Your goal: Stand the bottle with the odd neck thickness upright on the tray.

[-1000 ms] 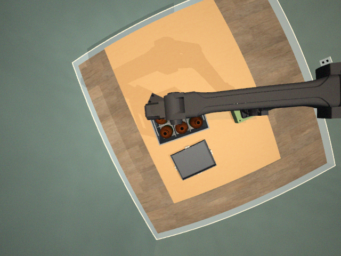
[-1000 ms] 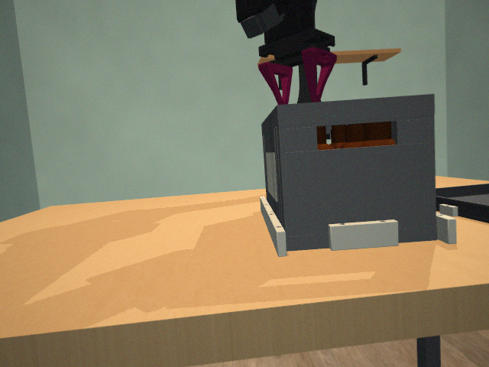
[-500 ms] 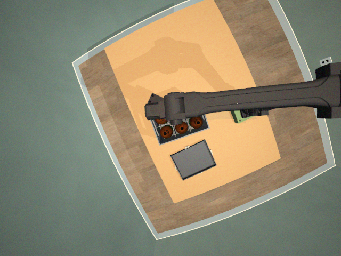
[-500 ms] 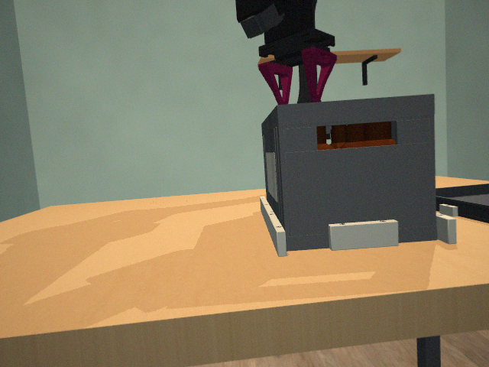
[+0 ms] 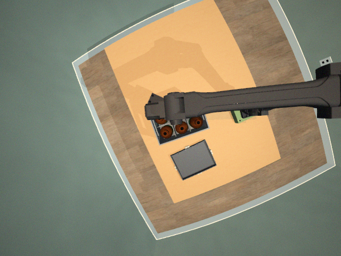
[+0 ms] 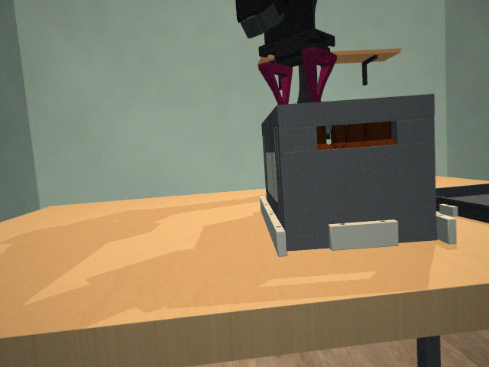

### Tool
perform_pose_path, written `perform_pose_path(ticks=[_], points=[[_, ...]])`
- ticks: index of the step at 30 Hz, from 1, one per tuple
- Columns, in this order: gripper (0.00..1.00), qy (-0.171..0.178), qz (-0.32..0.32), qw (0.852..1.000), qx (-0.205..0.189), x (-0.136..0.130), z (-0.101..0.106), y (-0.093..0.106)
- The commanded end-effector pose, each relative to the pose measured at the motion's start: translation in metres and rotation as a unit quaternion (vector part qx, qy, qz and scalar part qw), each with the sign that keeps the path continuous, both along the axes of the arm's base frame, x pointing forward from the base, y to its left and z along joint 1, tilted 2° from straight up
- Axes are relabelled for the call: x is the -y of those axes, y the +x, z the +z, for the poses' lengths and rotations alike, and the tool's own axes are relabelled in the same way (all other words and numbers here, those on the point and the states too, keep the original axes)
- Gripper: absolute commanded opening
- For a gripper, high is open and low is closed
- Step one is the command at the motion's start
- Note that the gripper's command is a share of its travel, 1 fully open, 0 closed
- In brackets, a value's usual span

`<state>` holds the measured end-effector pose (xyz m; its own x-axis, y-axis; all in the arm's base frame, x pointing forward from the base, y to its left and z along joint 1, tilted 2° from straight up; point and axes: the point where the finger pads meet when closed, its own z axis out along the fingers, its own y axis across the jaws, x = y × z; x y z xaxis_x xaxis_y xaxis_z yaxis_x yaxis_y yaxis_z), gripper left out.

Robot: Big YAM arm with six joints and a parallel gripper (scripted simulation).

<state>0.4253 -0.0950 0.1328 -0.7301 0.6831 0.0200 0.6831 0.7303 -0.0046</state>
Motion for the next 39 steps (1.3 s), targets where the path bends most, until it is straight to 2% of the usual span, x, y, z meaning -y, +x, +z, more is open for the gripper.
perform_pose_path(ticks=[1, 21, 39], points=[[0.61, 0.001, -0.001, 1.0, 0.001, -0.005, -0.003, -0.001], [0.61, 0.001, -0.001, 1.0, 0.001, -0.005, -0.003, -0.001], [0.61, 0.002, -0.001, 1.0, -0.005, -0.005, -0.02, 0.0]])
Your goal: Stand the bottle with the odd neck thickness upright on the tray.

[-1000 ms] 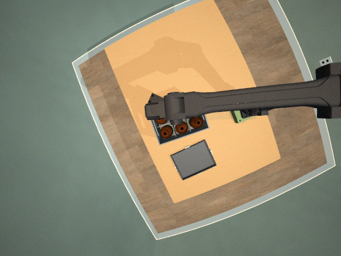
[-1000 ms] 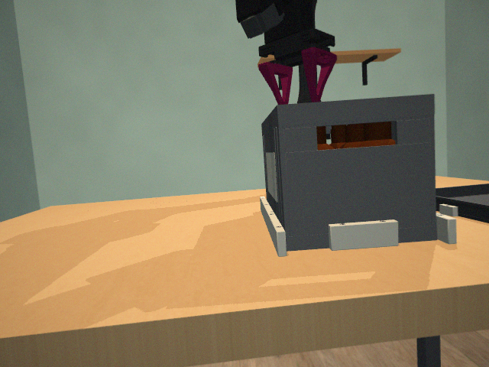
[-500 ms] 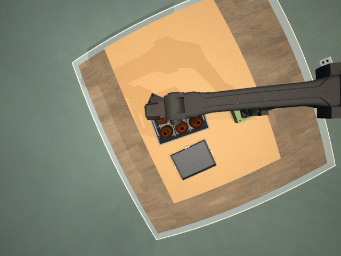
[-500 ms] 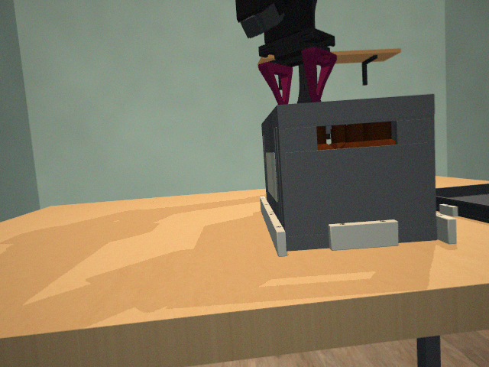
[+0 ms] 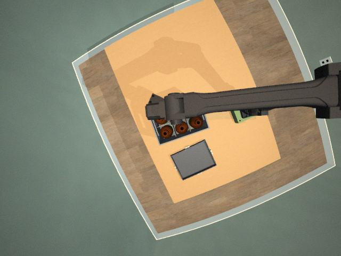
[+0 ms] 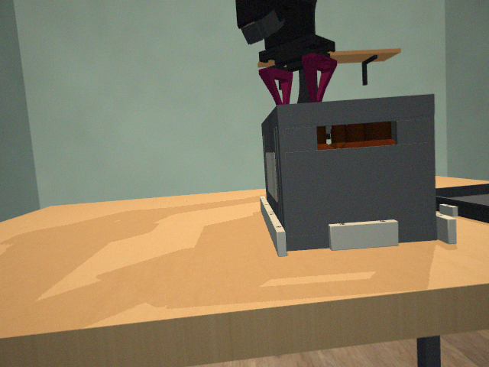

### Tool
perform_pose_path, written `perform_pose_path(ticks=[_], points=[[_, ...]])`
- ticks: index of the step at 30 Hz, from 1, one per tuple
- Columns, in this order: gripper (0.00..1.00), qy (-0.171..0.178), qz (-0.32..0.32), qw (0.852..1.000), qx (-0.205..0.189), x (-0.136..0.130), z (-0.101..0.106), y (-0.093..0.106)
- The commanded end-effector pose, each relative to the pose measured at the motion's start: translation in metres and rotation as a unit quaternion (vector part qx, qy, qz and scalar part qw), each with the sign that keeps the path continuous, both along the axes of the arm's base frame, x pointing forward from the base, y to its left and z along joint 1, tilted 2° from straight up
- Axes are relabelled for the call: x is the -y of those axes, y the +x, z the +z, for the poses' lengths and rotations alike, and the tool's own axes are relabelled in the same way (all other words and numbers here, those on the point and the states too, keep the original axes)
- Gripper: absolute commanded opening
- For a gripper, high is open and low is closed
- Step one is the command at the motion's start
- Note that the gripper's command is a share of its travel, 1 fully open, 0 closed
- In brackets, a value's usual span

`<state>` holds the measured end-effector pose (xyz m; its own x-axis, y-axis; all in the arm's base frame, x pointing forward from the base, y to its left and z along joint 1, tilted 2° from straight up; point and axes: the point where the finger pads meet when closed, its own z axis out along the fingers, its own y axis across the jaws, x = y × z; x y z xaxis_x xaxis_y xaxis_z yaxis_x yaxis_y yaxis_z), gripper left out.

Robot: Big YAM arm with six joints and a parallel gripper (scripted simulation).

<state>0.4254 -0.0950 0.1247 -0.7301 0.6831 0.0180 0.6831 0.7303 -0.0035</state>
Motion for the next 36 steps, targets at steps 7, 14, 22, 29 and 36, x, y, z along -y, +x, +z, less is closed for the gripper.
perform_pose_path(ticks=[7, 14, 22, 29, 36], points=[[0.61, 0.001, -0.001, 1.0, -0.002, -0.005, -0.014, 0.0], [0.61, 0.002, 0.0, 1.0, -0.006, -0.006, -0.028, -0.001], [0.61, 0.002, 0.0, 1.0, -0.006, -0.006, -0.036, -0.001], [0.61, 0.002, 0.0, 1.0, -0.006, -0.007, -0.042, -0.002], [0.61, 0.002, 0.0, 1.0, -0.004, -0.007, -0.042, -0.002]])
